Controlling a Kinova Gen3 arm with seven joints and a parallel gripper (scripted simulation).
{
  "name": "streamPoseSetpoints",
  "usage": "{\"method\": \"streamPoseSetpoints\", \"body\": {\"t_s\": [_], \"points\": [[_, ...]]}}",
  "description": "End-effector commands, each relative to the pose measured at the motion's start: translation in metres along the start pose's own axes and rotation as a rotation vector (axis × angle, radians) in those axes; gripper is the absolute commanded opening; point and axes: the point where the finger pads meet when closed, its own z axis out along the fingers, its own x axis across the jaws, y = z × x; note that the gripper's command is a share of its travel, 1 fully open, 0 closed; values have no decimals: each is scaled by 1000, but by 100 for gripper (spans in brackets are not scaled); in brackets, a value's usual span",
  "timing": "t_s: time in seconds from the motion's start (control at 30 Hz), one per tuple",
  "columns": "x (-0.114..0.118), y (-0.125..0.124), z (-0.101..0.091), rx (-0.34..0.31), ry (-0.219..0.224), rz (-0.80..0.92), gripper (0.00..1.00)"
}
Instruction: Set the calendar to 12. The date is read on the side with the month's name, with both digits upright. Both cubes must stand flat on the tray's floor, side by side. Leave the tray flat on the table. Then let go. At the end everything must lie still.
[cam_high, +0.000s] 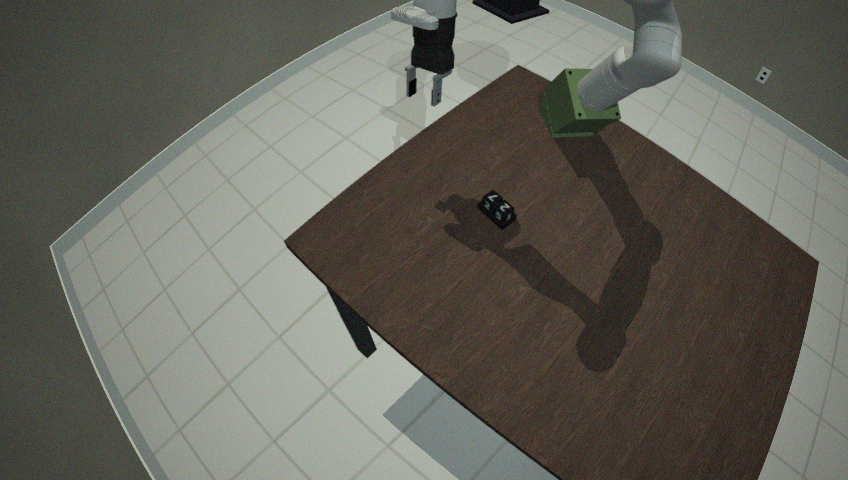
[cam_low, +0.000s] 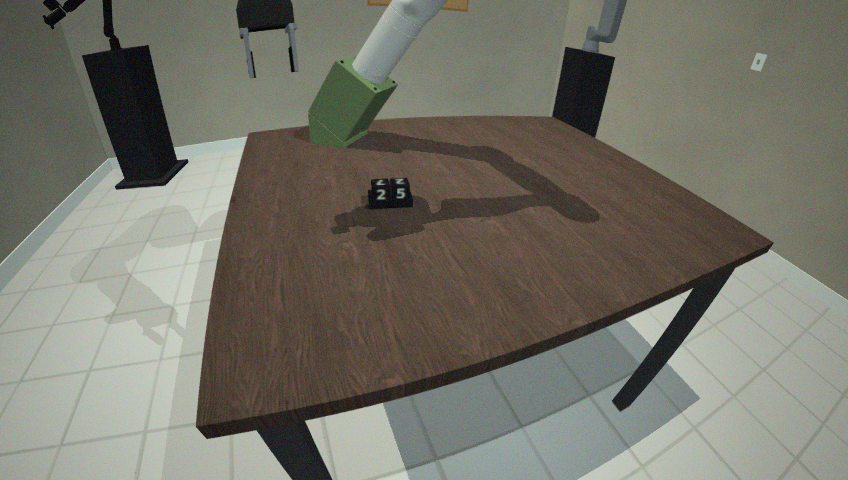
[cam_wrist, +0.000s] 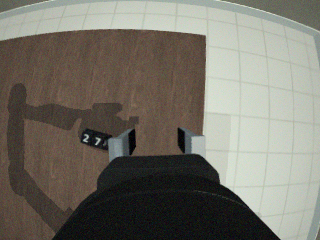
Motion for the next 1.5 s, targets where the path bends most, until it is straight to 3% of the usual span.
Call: {"method": "streamPoseSetpoints", "body": {"t_s": [0.0, 0.03, 0.17, 0.27, 0.4, 0.6, 1.47], "points": [[-43, -23, 25, -9, -5, 6, 100], [-43, -23, 25, -9, -5, 6, 100], [-94, -29, 59, -25, 6, 93, 100], [-94, -29, 59, -25, 6, 93, 100], [-139, -18, 82, -58, 21, 173, 100], [-165, -5, 93, -86, 33, 219, 100], [-182, 8, 98, -108, 44, 250, 100]]}}
